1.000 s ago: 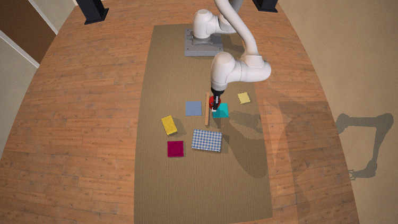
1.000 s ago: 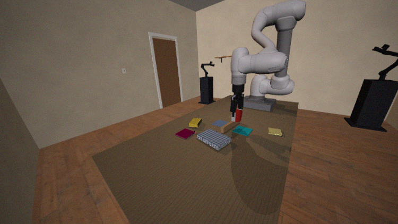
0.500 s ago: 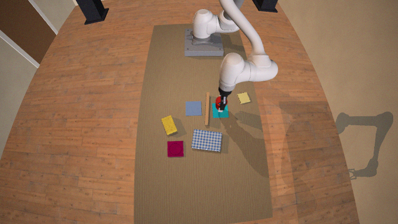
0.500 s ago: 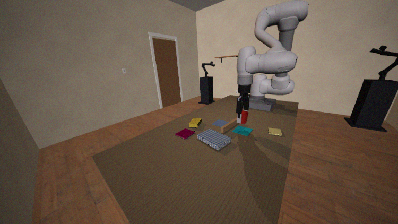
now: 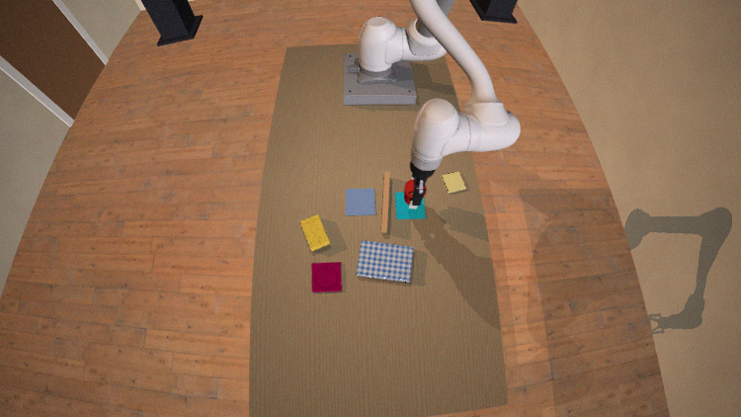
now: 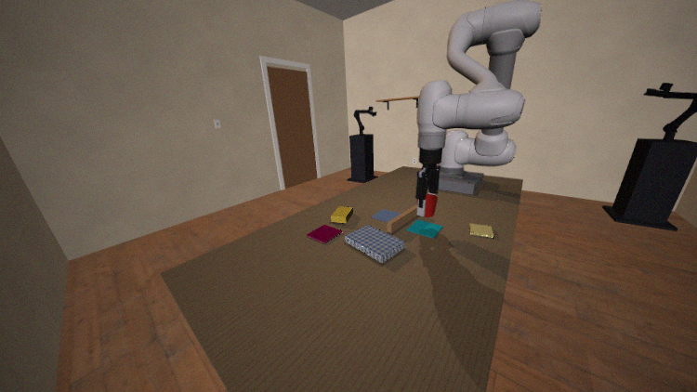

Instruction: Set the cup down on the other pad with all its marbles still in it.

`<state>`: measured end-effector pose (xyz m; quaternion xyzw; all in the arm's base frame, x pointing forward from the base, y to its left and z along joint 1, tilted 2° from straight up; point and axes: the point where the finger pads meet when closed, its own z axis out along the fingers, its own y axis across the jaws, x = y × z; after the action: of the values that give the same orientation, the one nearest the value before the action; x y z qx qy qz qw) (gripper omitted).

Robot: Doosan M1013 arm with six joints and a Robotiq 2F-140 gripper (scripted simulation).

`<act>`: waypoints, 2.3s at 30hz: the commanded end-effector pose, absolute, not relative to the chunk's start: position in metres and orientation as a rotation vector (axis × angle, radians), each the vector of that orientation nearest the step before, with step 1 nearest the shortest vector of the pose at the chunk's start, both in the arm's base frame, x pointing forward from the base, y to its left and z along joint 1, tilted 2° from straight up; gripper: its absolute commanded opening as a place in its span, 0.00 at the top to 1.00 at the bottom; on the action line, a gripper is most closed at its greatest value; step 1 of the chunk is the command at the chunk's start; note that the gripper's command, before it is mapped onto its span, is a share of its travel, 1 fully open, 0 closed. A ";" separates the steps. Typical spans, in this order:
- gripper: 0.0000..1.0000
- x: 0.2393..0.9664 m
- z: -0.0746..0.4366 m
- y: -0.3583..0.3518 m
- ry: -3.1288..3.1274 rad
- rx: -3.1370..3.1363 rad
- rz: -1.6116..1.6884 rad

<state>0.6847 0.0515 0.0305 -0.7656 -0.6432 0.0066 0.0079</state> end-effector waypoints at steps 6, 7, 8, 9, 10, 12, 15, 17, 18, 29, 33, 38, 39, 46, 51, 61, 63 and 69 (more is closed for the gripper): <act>0.51 0.684 0.029 0.056 -2.006 -2.391 0.025; 0.51 0.684 0.029 0.056 -2.006 -2.391 0.025; 0.51 0.684 0.029 0.056 -2.006 -2.391 0.025; 0.51 0.684 0.029 0.056 -2.006 -2.391 0.025; 0.51 0.684 0.029 0.056 -2.006 -2.391 0.025; 0.51 0.684 0.027 0.056 -2.006 -2.391 0.025; 0.51 0.684 0.023 0.056 -2.006 -2.391 0.025; 0.51 0.684 0.020 0.056 -2.006 -2.391 0.025; 0.51 0.683 0.018 0.056 -2.006 -2.391 0.025; 0.51 0.682 -0.003 0.056 -2.006 -2.391 0.025; 0.51 0.682 -0.012 0.056 -2.006 -2.391 0.025; 0.51 0.681 -0.018 0.056 -2.006 -2.391 0.025; 0.51 0.681 -0.019 0.056 -2.006 -2.391 0.025; 0.51 0.681 -0.020 0.056 -2.006 -2.391 0.025; 0.51 0.681 -0.020 0.056 -2.006 -2.391 0.025; 0.51 0.681 -0.021 0.056 -2.006 -2.391 0.025; 0.51 0.681 -0.021 0.056 -2.006 -2.391 0.025; 0.51 0.681 -0.024 0.056 -2.006 -2.391 0.025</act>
<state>0.6818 0.0527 -0.0200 -0.7656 -0.6432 0.0085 0.0096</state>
